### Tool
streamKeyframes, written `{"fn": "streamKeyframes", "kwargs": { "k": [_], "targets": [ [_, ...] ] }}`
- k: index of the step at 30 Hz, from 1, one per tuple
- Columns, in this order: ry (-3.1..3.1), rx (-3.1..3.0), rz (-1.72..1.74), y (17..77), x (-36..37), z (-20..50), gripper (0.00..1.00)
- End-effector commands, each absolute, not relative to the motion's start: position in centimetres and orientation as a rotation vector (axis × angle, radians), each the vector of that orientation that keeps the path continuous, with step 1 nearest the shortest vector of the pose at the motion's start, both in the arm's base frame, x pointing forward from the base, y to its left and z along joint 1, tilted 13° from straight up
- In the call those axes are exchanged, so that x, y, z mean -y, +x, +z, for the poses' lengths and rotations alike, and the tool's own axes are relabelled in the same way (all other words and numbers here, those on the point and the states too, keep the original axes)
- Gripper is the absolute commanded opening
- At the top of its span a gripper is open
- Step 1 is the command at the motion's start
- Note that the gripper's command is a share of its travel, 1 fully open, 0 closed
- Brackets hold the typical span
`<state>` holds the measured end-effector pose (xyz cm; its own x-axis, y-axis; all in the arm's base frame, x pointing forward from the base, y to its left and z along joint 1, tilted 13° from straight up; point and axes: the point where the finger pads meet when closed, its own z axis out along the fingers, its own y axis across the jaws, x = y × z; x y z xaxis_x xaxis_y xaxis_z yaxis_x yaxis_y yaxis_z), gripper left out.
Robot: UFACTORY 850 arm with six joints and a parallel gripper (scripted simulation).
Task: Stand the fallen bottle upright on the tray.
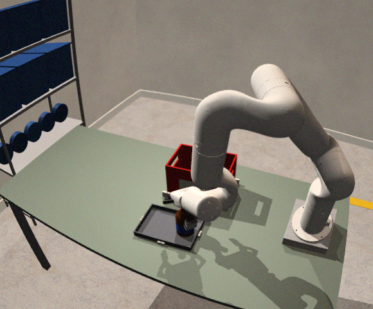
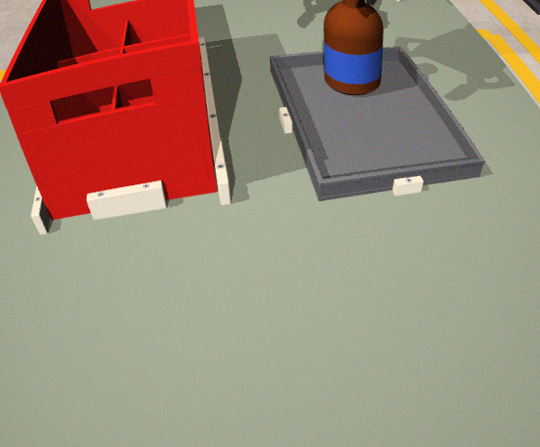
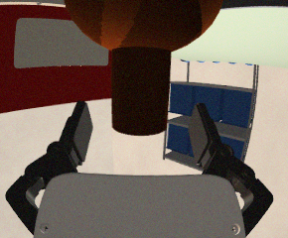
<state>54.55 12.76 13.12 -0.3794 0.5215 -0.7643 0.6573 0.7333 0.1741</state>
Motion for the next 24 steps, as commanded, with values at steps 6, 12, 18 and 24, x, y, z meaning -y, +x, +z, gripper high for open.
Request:
{"fn": "streamKeyframes", "kwargs": {
  "k": [6, 12, 18, 24],
  "targets": [
    [0.891, -2.063, -0.197, 54.6, -12.3, 15.2, 1.0],
    [0.891, -2.063, -0.197, 54.6, -12.0, 16.6, 1.0],
    [0.891, -2.063, -0.197, 54.6, -11.7, 17.6, 1.0],
    [0.891, -2.063, -0.197, 54.6, -11.5, 18.7, 1.0]
  ]
}}
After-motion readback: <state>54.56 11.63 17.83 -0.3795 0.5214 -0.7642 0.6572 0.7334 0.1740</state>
